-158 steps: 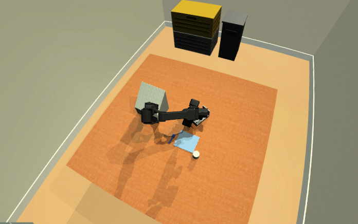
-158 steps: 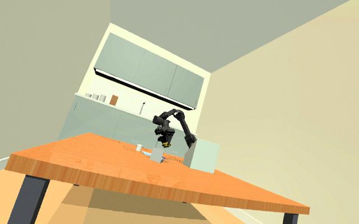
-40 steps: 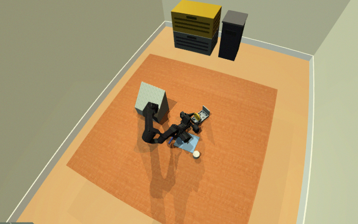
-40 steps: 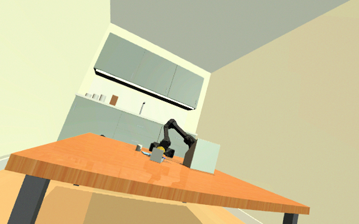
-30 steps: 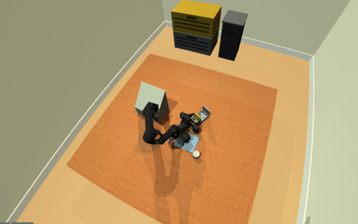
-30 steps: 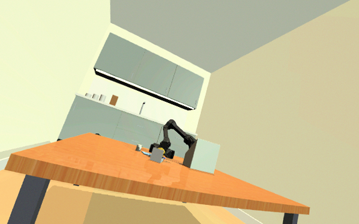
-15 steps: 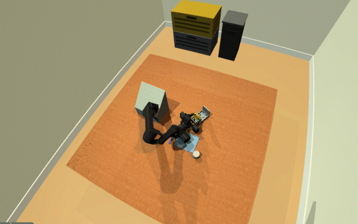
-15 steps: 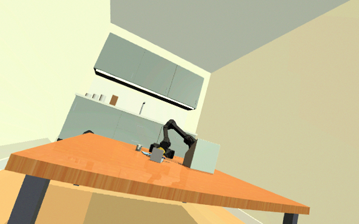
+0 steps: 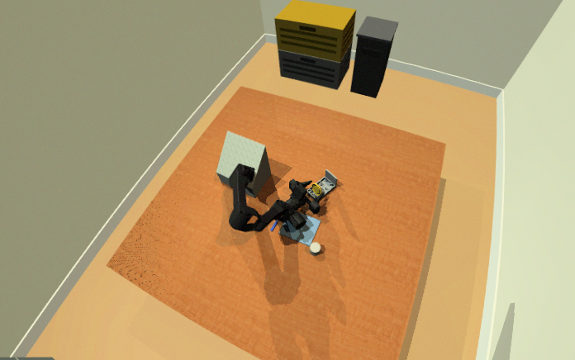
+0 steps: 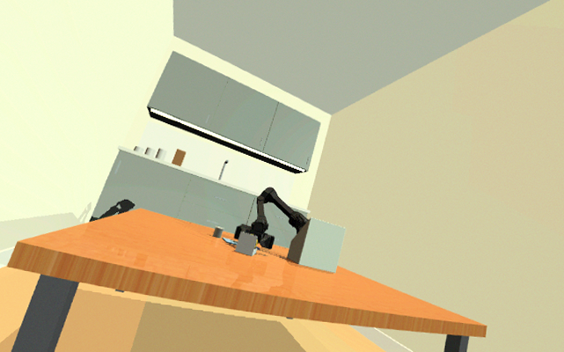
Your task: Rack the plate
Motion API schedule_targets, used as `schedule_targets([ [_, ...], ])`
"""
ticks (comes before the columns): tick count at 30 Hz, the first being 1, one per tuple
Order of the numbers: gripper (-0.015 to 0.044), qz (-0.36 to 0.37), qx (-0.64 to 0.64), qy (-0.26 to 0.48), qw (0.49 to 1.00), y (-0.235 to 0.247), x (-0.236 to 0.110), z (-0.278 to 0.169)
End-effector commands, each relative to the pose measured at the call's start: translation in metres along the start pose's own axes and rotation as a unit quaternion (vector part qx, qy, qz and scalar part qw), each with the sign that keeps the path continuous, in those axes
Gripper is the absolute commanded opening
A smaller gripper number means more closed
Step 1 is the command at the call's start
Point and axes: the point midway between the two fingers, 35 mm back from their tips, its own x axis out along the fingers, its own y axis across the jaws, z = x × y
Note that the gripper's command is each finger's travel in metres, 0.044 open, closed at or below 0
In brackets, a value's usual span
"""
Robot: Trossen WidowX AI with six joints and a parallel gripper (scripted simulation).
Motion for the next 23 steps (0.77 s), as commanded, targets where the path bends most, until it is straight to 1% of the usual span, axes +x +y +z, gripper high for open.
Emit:
schedule_targets([
  [1, 0.0400, 0.004, -0.002, 0.002, 1.000, -0.005, -0.002, 0.026],
  [7, 0.0400, 0.008, 0.000, -0.001, 1.000, -0.005, -0.008, 0.098],
  [9, 0.0400, 0.008, 0.001, -0.003, 1.000, -0.012, -0.009, 0.113],
  [15, 0.0400, 0.011, 0.010, 0.002, 1.000, -0.012, -0.008, 0.115],
  [23, 0.0400, 0.041, 0.115, 0.077, 0.989, -0.006, -0.003, 0.113],
])
